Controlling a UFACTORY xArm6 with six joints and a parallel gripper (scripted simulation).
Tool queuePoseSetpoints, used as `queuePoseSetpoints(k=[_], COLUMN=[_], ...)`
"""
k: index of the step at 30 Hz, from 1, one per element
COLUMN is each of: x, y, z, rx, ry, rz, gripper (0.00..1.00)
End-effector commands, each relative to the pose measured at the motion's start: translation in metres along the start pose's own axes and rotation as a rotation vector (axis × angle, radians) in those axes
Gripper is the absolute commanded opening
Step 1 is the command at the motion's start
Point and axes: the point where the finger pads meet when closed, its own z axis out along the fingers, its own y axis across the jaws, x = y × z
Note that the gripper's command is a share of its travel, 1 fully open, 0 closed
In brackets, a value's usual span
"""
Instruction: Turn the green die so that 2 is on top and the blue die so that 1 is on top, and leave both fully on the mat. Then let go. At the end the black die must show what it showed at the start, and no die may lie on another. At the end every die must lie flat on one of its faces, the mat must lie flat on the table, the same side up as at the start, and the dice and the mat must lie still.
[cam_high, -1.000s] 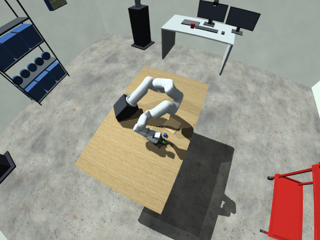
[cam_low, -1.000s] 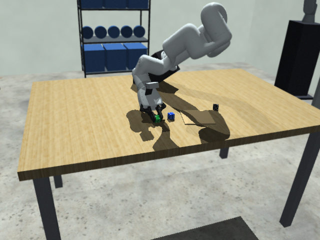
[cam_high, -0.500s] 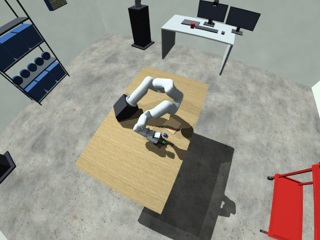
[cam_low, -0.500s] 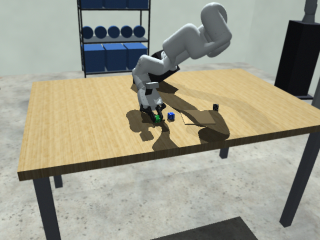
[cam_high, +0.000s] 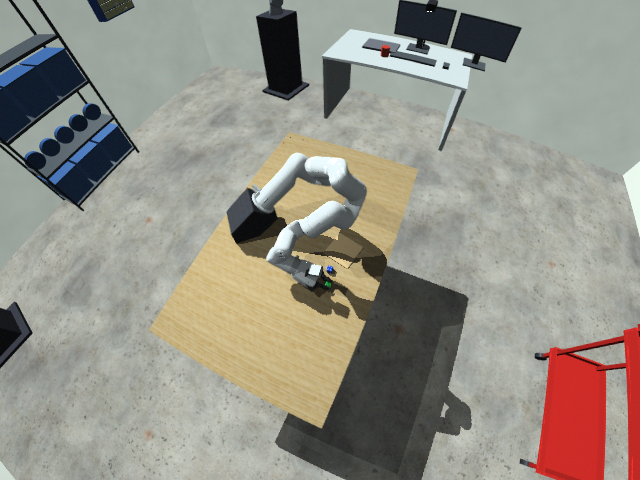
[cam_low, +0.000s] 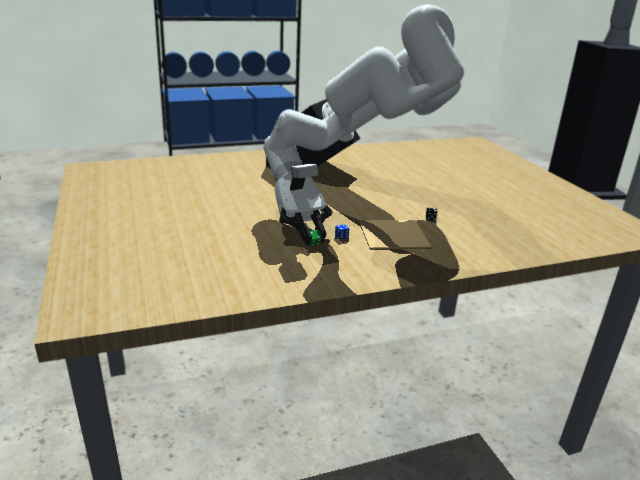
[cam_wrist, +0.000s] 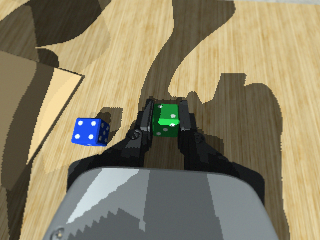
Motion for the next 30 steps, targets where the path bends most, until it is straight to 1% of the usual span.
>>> queuePoseSetpoints(k=[1, 2, 4, 5, 7, 8, 12, 13, 15, 16, 30], x=[0.001, 0.001, 0.001, 0.001, 0.001, 0.001, 0.001, 0.001, 0.001, 0.001, 0.001], y=[0.0005, 0.0005, 0.0005, 0.0005, 0.0005, 0.0005, 0.0005, 0.0005, 0.0005, 0.0005, 0.0005], z=[0.0, 0.0, 0.0, 0.0, 0.0, 0.0, 0.0, 0.0, 0.0, 0.0, 0.0], rx=[-0.001, -0.001, -0.001, -0.001, -0.001, -0.001, -0.001, -0.001, -0.001, -0.001, -0.001], ry=[0.001, 0.001, 0.001, 0.001, 0.001, 0.001, 0.001, 0.001, 0.001, 0.001, 0.001], rz=[-0.002, -0.002, -0.002, -0.002, -0.002, -0.002, -0.002, -0.002, -0.002, -0.002, -0.002], gripper=[0.21, 0.25, 0.25, 0.29, 0.29, 0.33, 0.33, 0.37, 0.37, 0.42, 0.42])
